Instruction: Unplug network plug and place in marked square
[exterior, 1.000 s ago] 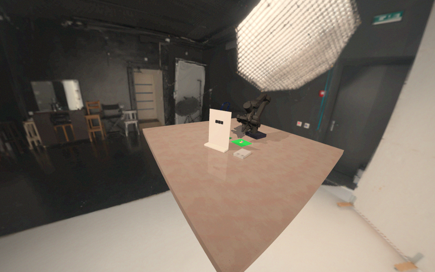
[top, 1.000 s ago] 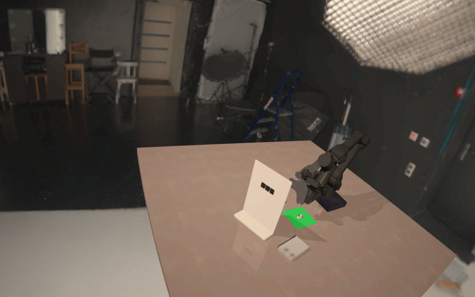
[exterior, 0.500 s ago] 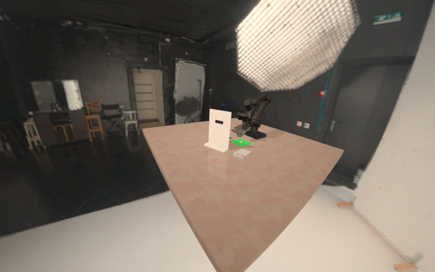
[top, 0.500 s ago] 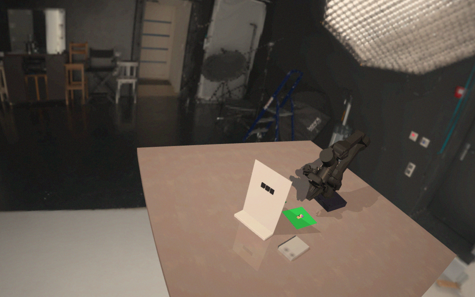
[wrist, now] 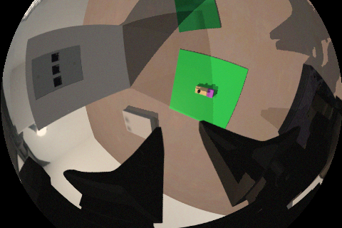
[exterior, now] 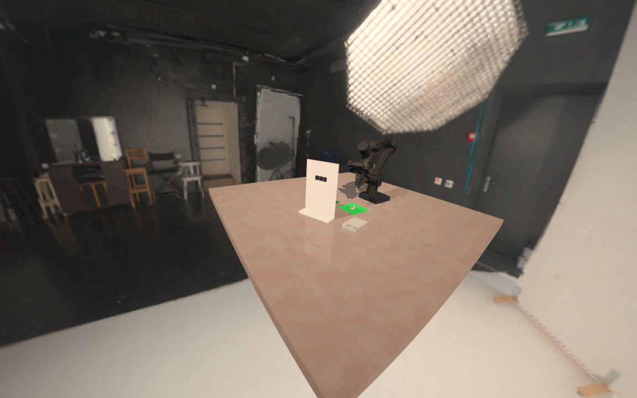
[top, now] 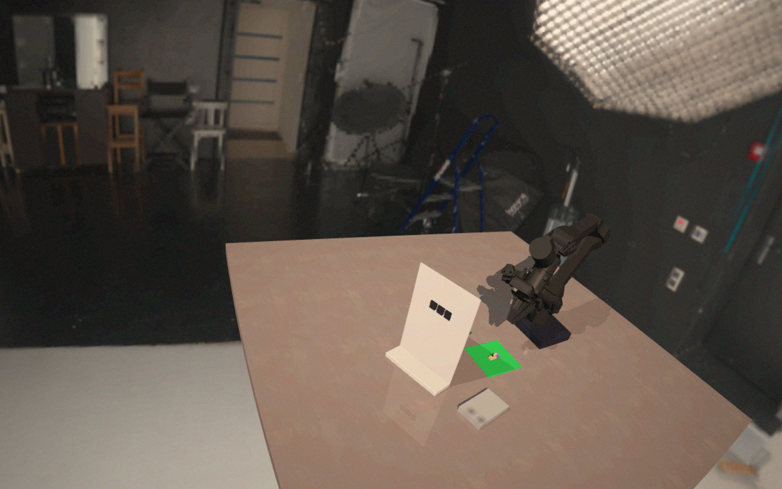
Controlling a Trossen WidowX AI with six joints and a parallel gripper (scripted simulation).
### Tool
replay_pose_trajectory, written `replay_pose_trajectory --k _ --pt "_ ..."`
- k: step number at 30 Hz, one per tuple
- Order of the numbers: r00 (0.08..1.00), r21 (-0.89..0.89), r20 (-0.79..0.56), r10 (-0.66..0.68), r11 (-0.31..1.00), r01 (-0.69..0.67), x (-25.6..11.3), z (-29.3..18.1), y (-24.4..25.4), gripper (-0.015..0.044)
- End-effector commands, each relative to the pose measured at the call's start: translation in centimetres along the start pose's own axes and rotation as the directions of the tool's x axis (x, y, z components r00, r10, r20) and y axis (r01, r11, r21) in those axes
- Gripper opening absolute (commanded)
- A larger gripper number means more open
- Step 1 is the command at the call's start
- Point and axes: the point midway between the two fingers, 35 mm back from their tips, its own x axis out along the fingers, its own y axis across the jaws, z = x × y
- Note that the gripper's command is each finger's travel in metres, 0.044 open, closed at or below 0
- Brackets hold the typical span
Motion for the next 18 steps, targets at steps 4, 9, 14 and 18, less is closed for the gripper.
replay_pose_trajectory --k 4,9,14,18 --pt "1.000 -0.001 0.000 -0.001 1.000 0.001 -0.9 0.0 0.8 0.0156" --pt "1.000 -0.001 -0.001 -0.001 1.000 0.001 -2.0 0.0 1.8 0.0156" --pt "1.000 -0.002 -0.001 0.000 1.000 0.000 -3.2 0.0 2.6 0.0156" --pt "1.000 -0.003 -0.001 0.000 1.000 0.000 -4.2 0.0 3.3 0.0156"
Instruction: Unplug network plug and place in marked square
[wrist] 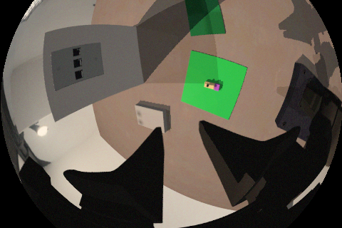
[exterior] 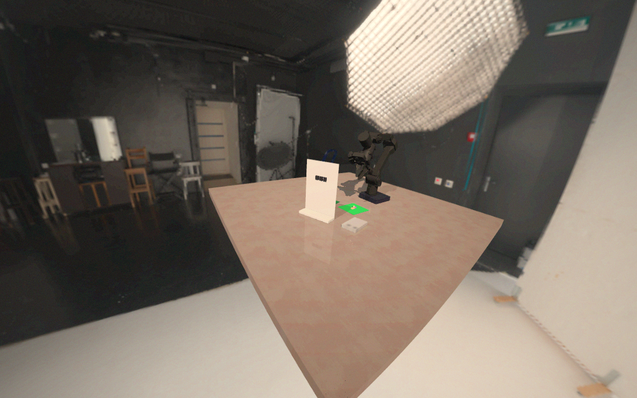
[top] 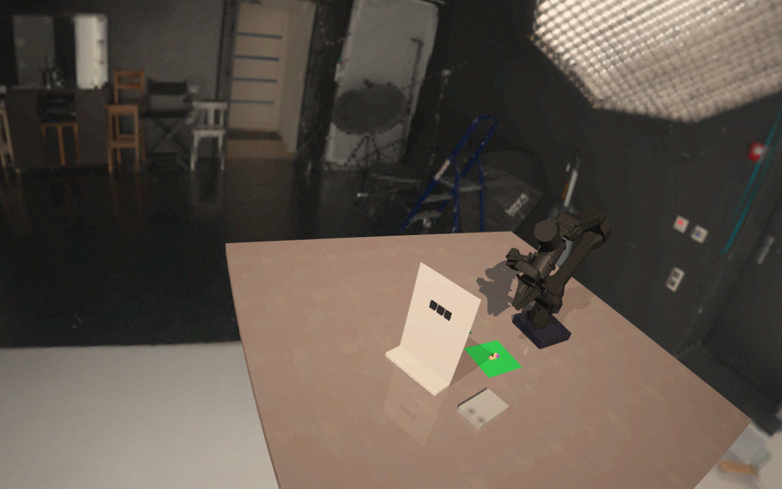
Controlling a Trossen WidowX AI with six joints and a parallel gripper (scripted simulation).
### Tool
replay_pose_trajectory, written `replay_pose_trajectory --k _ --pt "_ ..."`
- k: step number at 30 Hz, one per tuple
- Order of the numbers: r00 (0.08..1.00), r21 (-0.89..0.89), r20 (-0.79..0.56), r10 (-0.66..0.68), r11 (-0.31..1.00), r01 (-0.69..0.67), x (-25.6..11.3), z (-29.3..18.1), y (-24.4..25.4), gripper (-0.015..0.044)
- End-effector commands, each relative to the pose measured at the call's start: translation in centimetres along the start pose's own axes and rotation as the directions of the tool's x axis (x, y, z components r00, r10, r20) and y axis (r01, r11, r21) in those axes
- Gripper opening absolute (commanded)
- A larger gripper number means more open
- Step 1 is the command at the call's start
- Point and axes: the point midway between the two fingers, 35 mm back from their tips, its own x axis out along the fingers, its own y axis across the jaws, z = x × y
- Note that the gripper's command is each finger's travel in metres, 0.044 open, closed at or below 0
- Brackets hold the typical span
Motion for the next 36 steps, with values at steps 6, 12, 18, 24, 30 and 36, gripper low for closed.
replay_pose_trajectory --k 6,12,18,24,30,36 --pt "1.000 -0.010 -0.002 -0.006 1.000 0.006 -2.0 0.0 1.3 0.0156" --pt "1.000 -0.011 -0.003 -0.006 1.000 0.006 -3.5 -0.1 2.2 0.0156" --pt "1.000 -0.009 -0.004 -0.008 1.000 0.007 -5.0 -0.1 2.9 0.0156" --pt "1.000 -0.009 -0.005 -0.008 1.000 0.008 -5.4 -0.1 3.0 0.0235" --pt "1.000 -0.009 -0.005 -0.008 1.000 0.008 -5.4 -0.1 3.0 0.0392" --pt "1.000 -0.009 -0.005 -0.008 1.000 0.008 -5.4 -0.1 3.0 0.0440"
